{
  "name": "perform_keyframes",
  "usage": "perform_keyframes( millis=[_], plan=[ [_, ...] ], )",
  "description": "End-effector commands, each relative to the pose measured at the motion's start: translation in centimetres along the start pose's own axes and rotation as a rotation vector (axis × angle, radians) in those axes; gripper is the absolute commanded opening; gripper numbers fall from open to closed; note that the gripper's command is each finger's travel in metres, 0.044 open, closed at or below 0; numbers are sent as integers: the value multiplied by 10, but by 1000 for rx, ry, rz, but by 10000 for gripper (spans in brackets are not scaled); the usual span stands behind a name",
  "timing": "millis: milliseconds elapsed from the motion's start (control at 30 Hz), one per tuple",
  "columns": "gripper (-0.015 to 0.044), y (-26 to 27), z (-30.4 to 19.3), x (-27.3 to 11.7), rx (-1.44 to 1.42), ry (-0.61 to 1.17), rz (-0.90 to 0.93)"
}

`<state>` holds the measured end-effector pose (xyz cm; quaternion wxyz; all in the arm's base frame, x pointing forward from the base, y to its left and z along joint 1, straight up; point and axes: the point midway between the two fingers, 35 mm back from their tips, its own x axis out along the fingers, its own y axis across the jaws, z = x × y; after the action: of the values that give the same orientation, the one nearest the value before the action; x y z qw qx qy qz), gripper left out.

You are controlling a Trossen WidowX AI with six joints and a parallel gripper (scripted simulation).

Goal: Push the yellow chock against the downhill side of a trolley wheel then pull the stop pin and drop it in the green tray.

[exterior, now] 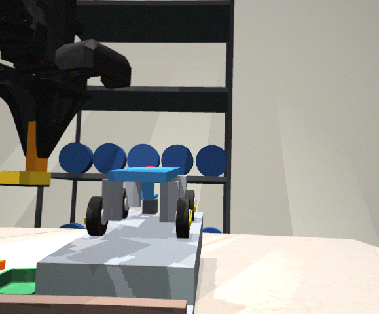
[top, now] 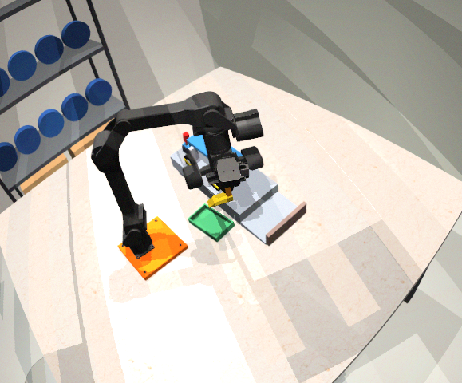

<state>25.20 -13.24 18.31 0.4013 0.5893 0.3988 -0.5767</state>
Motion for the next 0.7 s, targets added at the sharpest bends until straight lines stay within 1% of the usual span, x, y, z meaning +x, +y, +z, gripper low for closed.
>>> perform_keyframes(
  millis=[0,667],
  plan=[
    [0,2,0,-1,169,13,-7],
    [0,2,2,-1,893,47,-48]
  ],
)
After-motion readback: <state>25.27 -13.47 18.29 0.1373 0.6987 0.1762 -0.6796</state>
